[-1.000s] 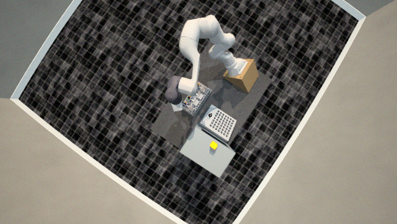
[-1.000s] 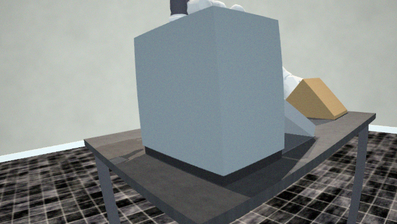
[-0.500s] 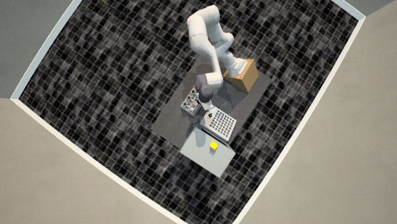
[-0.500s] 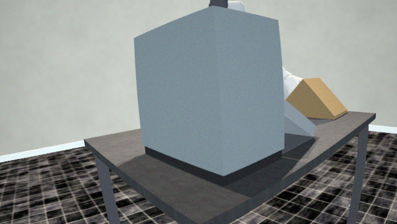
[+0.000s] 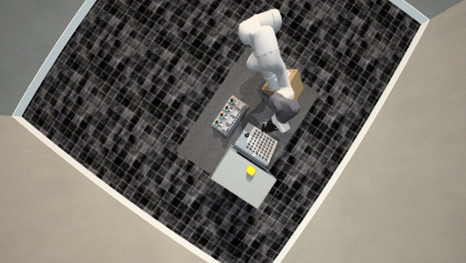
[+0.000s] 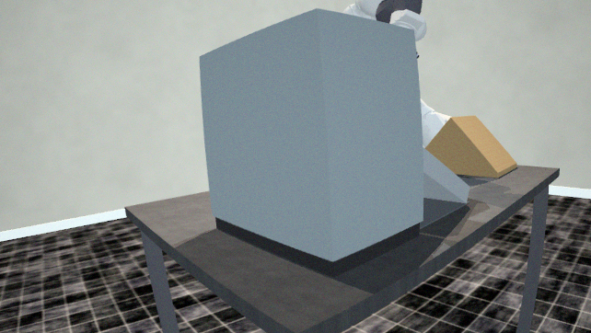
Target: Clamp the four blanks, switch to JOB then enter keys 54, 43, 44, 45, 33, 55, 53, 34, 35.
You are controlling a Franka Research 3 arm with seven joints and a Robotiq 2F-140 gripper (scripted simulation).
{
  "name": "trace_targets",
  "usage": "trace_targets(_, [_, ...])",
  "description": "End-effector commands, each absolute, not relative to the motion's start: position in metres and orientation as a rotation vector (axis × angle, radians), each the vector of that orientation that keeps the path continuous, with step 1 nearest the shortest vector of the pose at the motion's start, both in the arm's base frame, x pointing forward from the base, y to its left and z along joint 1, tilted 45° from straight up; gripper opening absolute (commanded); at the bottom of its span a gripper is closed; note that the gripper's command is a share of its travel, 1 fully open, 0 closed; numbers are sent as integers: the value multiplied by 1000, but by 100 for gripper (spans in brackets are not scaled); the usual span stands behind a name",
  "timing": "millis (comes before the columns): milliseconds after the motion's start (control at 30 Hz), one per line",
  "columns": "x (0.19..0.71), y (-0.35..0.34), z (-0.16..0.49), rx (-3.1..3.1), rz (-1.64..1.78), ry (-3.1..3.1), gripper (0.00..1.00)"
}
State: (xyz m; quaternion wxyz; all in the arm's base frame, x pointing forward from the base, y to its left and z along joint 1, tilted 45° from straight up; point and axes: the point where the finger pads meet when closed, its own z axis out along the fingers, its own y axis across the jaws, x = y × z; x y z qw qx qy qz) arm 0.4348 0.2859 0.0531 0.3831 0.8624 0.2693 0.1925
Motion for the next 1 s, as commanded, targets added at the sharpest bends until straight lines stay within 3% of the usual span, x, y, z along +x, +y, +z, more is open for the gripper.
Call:
trace_targets(0, [460, 288, 10, 2295, 674, 432, 0])
trace_targets(67, [460, 288, 10, 2295, 674, 432, 0])
trace_targets(233, [494, 184, 27, 2295, 674, 432, 0])
trace_targets(333, [499, 168, 30, 2295, 674, 432, 0])
trace_targets(367, [499, 168, 30, 2295, 674, 432, 33])
trace_targets(967, [499, 168, 30, 2295, 674, 432, 33])
